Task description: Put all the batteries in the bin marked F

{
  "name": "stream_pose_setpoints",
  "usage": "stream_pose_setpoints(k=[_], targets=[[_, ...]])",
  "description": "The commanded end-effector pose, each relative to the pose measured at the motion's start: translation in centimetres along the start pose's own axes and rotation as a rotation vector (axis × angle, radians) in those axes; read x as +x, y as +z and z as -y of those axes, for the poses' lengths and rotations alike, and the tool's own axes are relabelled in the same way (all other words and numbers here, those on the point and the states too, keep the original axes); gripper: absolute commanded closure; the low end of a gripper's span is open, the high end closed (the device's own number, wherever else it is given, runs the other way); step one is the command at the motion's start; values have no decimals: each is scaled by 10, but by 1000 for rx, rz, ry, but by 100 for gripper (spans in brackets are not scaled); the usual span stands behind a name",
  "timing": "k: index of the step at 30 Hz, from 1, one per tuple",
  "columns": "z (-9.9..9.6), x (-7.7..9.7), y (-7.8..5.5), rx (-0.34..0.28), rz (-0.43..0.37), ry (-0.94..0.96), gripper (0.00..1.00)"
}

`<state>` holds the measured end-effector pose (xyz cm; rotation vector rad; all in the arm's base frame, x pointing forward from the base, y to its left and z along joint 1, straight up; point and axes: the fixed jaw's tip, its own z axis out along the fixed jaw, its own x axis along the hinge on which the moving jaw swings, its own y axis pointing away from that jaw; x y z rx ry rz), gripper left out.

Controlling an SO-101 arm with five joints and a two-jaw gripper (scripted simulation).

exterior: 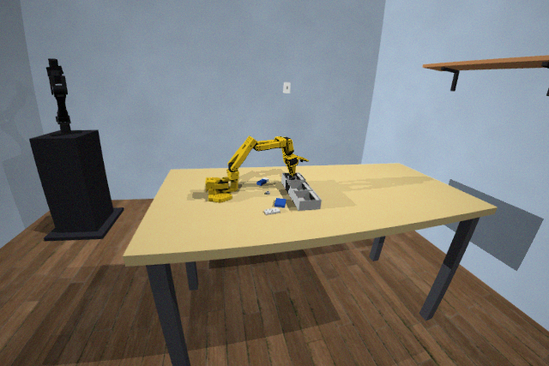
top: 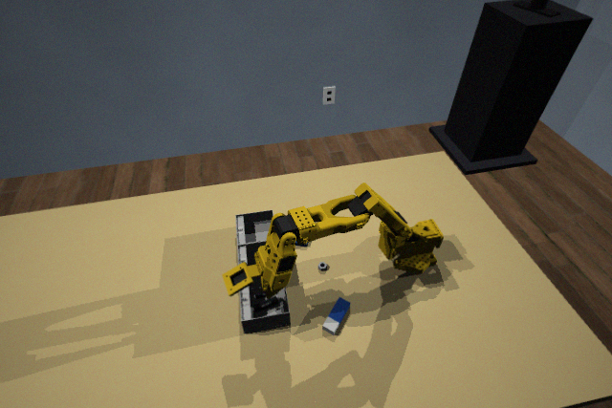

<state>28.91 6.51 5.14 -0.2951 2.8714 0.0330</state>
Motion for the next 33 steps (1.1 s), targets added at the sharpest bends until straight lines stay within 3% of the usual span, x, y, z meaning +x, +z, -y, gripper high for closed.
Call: stream_pose_setpoints(k=[1, 33], targets=[[-3, -11, -18, -3, 90, -21, 100], [-3, -9, -7, -3, 90, -21, 100]])
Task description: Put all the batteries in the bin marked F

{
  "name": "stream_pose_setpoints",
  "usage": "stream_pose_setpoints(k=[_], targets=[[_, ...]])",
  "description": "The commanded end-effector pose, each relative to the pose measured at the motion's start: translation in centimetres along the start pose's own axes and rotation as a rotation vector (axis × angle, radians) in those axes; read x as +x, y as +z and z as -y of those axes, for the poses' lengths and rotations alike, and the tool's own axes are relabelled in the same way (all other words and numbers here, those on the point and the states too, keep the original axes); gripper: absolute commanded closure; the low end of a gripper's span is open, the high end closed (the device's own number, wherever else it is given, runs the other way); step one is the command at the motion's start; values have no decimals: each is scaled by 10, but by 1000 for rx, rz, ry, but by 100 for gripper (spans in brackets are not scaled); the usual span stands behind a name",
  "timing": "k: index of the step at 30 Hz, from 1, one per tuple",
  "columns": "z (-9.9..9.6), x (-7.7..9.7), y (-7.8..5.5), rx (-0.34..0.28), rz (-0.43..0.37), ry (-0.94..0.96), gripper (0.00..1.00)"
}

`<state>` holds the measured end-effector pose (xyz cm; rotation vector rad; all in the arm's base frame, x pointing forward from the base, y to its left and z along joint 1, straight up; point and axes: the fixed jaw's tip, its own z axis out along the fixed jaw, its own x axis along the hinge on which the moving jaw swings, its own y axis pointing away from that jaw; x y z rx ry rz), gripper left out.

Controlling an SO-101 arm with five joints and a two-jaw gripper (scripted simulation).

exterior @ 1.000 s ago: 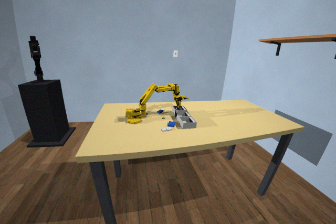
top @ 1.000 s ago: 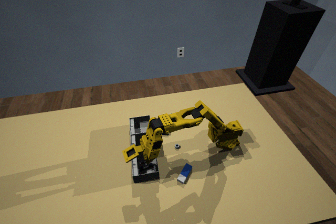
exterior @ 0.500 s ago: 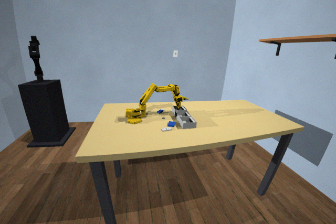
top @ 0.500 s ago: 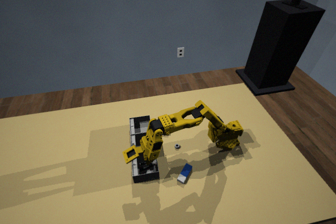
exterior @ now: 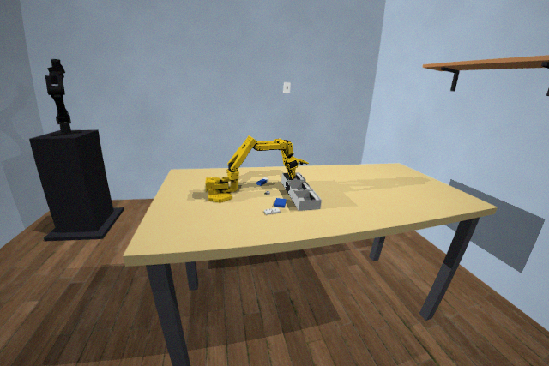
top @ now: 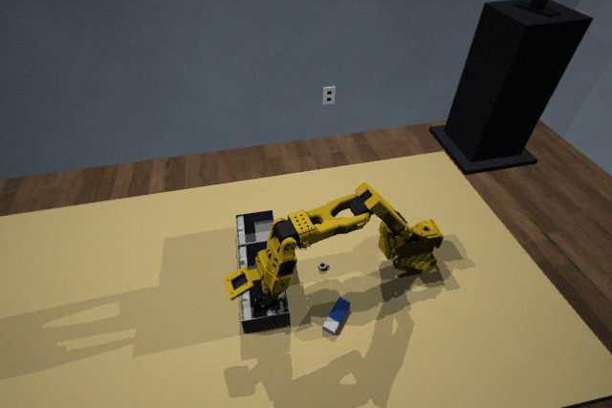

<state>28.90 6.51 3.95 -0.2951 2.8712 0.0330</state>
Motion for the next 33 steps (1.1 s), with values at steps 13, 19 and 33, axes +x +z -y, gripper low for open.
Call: stream_pose_setpoints(k=[13, 19, 33], targets=[[-3, -11, -13, -3, 89, -21, 100], [-3, -11, -12, -3, 89, -21, 100], [-3, -10, -7, -3, 89, -21, 100]])
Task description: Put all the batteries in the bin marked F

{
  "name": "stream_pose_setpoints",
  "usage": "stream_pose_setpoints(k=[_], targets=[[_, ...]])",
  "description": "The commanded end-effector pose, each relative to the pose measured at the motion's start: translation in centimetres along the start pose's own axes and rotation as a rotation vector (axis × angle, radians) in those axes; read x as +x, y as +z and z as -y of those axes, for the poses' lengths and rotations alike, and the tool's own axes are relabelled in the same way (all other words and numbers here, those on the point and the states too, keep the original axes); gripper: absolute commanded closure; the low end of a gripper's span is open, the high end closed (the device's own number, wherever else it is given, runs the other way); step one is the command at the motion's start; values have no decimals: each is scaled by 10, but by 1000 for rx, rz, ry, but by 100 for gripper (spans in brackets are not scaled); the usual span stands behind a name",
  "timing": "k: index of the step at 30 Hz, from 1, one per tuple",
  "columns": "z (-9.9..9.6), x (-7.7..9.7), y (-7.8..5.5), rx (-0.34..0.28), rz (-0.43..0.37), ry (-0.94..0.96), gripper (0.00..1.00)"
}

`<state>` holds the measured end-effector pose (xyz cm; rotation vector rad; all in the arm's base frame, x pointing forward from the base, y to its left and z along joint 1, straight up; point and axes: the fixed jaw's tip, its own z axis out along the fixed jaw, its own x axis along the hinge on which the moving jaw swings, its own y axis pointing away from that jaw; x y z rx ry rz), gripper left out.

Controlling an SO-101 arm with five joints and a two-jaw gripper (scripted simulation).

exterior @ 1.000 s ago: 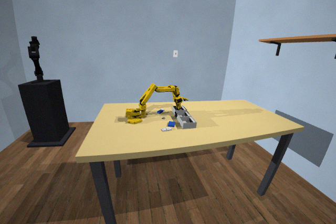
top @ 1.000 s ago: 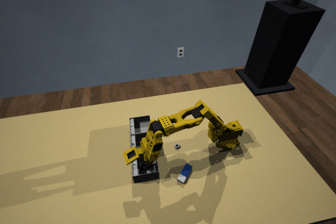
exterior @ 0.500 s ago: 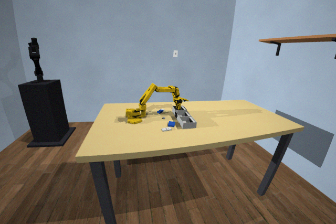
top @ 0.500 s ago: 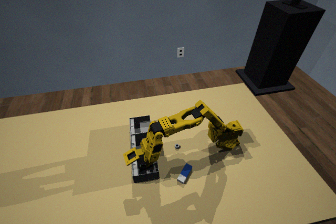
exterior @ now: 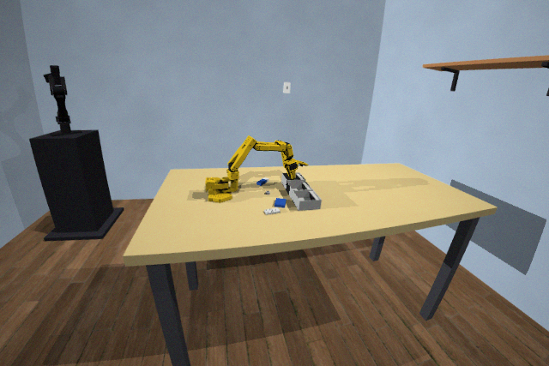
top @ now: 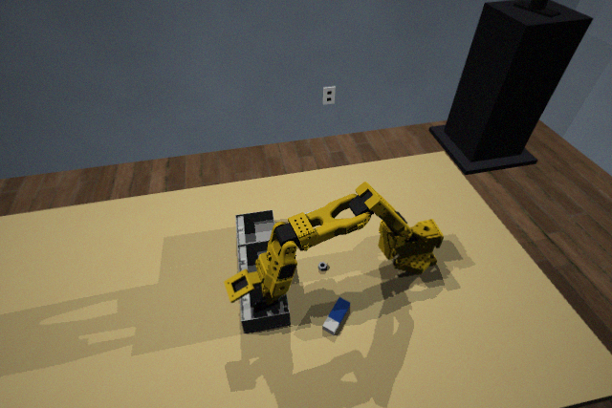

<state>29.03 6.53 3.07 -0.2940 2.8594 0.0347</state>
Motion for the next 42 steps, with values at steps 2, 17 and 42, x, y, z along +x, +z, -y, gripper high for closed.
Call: stream_pose_setpoints(k=[2, 17, 42], targets=[[-3, -12, -15, -3, 77, -21, 100], [-3, -10, -10, -3, 77, -21, 100], [-3, -10, -10, -3, 77, -21, 87]])
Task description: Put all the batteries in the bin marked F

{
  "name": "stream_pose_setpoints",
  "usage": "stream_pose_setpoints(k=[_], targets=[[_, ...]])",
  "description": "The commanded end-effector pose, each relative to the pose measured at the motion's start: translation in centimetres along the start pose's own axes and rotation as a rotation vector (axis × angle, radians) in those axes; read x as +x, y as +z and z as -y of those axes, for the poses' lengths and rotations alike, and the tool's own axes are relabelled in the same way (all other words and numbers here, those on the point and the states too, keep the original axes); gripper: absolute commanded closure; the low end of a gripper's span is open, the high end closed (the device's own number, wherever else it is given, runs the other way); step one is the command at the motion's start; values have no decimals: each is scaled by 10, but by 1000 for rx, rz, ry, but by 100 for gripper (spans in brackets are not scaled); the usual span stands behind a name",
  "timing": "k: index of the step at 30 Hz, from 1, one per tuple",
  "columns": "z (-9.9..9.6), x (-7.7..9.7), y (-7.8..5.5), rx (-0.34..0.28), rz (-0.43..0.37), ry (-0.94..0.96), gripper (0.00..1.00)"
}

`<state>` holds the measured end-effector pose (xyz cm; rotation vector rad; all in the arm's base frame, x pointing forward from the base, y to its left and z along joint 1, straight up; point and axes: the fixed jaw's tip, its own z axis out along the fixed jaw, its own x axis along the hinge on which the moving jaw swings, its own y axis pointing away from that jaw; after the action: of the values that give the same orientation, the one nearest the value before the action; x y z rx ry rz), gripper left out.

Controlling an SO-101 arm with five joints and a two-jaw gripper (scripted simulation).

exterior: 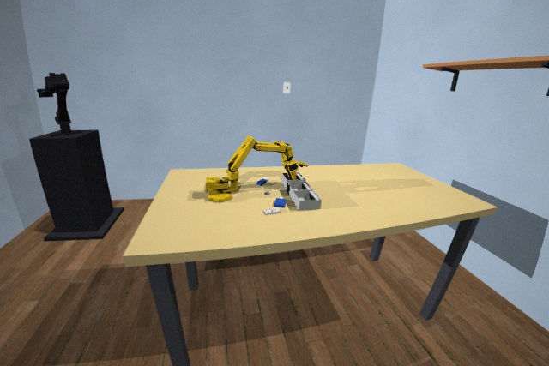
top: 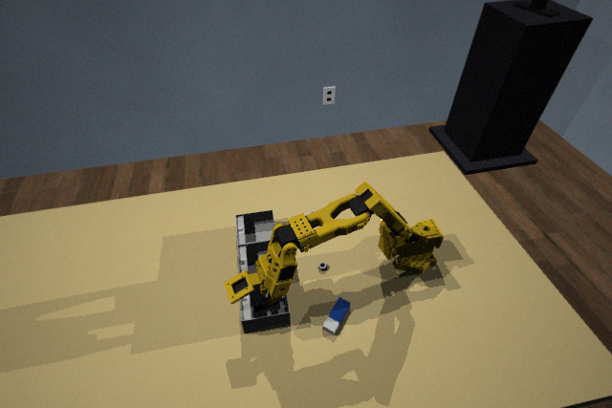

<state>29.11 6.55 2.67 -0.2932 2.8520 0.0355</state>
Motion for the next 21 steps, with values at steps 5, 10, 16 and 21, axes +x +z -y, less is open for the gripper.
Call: stream_pose_setpoints(k=[5, 10, 16, 21], targets=[[-3, -11, -14, -4, 70, -21, 87], [-3, -11, -14, -4, 70, -21, 87], [-3, -11, -20, -4, 70, -21, 87], [-3, -12, -33, -4, 70, -21, 87]])
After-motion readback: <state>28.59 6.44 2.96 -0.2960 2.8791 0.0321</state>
